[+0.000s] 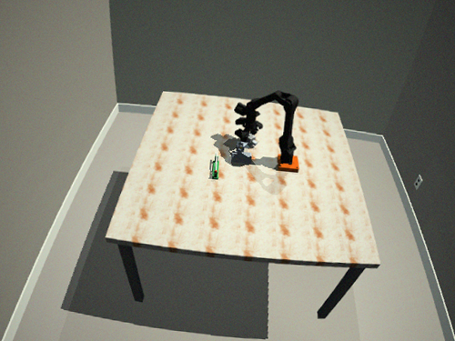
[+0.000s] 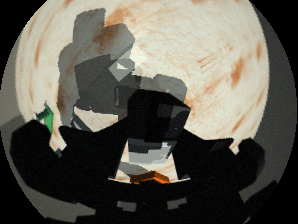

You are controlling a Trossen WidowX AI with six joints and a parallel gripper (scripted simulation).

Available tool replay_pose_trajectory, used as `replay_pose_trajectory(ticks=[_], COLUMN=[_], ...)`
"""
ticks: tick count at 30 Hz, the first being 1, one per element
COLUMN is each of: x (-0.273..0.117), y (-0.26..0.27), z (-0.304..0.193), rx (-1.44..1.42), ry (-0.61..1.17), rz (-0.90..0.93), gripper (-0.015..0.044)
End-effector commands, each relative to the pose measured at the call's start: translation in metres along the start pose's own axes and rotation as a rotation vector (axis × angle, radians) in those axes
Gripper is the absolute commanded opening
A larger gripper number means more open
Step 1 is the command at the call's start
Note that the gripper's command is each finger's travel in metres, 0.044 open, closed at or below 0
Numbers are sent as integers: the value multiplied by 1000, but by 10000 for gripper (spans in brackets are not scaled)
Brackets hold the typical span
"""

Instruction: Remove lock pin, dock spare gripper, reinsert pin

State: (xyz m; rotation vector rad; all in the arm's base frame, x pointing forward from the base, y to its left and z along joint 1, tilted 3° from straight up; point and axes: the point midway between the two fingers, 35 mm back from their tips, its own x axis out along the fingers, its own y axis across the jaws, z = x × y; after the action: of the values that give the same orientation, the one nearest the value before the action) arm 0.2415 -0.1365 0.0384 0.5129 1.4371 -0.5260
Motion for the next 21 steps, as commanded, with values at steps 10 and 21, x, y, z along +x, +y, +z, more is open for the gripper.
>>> replay_pose_trajectory(ticks=[10,21], x=[-3,-48], y=[0,0], z=[0,0], rx=[3,3], ry=[1,1], rz=[-5,-5], gripper=[45,0])
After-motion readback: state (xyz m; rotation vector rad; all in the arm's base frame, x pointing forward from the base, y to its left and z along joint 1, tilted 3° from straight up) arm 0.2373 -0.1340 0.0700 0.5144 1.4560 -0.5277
